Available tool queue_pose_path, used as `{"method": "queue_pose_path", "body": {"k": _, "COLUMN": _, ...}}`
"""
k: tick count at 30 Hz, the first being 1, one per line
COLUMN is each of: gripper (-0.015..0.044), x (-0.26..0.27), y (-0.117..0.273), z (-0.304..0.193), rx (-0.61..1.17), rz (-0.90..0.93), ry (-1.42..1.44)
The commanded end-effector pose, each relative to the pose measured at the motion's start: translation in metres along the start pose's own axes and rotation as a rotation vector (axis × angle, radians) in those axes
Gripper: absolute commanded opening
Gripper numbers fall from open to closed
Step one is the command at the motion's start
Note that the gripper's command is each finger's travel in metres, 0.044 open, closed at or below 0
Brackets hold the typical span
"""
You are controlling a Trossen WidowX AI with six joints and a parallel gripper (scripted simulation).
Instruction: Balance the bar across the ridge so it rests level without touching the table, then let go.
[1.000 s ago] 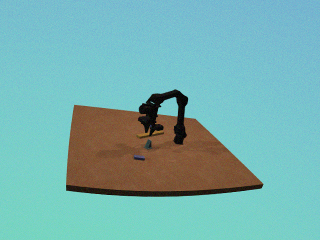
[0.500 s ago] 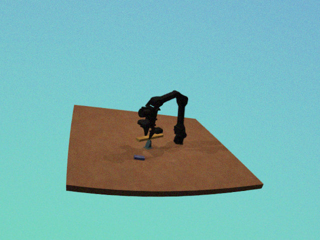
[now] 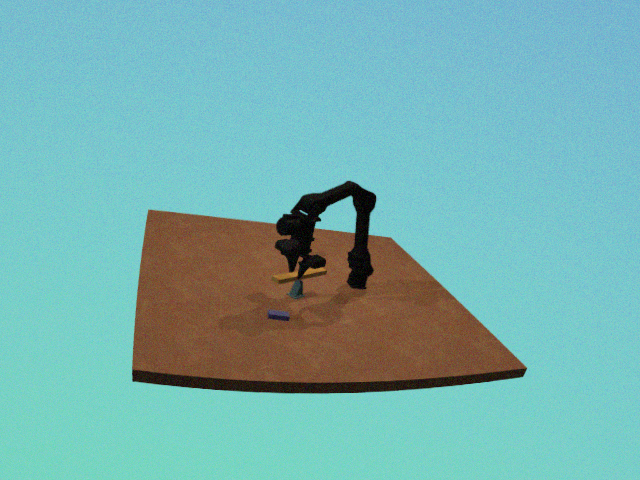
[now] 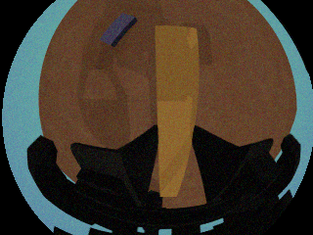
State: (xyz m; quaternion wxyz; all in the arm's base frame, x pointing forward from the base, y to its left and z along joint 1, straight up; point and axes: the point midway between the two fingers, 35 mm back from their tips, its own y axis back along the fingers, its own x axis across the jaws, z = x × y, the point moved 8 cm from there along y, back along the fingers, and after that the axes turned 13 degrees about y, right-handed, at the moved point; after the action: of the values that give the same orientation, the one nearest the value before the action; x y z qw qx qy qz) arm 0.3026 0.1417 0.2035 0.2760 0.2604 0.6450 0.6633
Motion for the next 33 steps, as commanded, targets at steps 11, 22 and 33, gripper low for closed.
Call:
{"method": "queue_pose_path", "body": {"k": 11, "gripper": 0.0, "x": -0.0001, "y": -0.001, "z": -0.0003, "rx": 0.002, "rz": -0.001, "ry": -0.005}}
{"method": "queue_pose_path", "body": {"k": 22, "gripper": 0.0, "x": -0.0001, "y": -0.0018, "z": -0.0003, "rx": 0.002, "rz": -0.001, "ry": -0.005}}
{"method": "queue_pose_path", "body": {"k": 33, "gripper": 0.0, "x": -0.0001, "y": -0.0028, "z": -0.0003, "rx": 0.002, "rz": -0.001, "ry": -0.005}}
